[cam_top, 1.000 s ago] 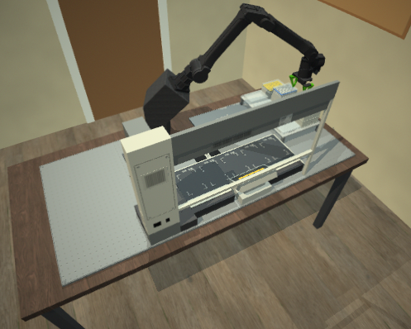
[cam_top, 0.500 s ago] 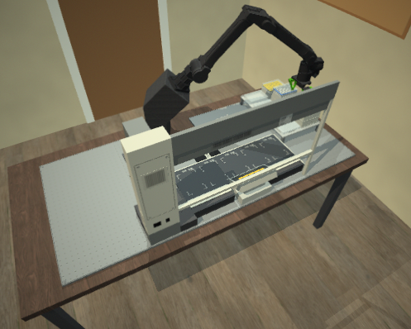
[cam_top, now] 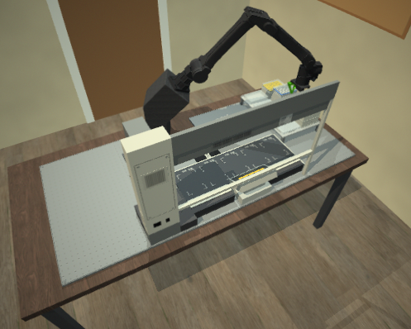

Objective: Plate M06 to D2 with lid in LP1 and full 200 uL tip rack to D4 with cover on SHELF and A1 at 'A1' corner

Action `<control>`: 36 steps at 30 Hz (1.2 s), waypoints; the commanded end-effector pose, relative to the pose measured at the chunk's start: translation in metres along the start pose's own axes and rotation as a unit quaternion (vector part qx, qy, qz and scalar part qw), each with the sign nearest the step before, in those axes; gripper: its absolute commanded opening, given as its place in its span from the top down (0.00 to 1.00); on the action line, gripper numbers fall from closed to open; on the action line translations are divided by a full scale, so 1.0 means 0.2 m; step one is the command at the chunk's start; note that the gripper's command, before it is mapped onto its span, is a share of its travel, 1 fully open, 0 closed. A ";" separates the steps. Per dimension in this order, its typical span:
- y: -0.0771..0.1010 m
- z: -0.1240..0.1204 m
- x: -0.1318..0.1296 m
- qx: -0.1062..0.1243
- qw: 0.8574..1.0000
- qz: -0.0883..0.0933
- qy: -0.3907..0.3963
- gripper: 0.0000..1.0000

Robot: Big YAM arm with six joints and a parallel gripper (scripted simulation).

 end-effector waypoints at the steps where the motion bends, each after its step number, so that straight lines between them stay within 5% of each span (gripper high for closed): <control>1: 0.03 0.04 -0.04 -0.018 1.000 -0.007 0.000 0.00; 7: -0.05 0.05 -0.04 -0.016 1.000 -0.006 0.000 0.00; 12: -0.04 0.06 -0.05 -0.021 1.000 -0.008 -0.001 0.00; 13: 0.04 0.09 -0.06 -0.036 0.999 -0.010 -0.002 0.00; 15: -0.10 0.05 -0.04 -0.016 1.000 -0.005 0.001 0.00; 23: -0.15 0.07 -0.04 -0.021 1.000 -0.007 0.001 0.00; 26: -0.09 0.11 -0.09 -0.036 0.999 -0.013 -0.004 0.00; 36: -0.21 0.12 -0.07 -0.031 0.999 -0.011 -0.002 0.00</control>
Point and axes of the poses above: the point where the finger pads meet when closed, its own y axis back along the fingers, its own x axis across the jaws, z = x × y, the point moved 2 cm from there along y, back along the fingers, and after that the axes turned 1 degree about y, right-handed, at the moved point
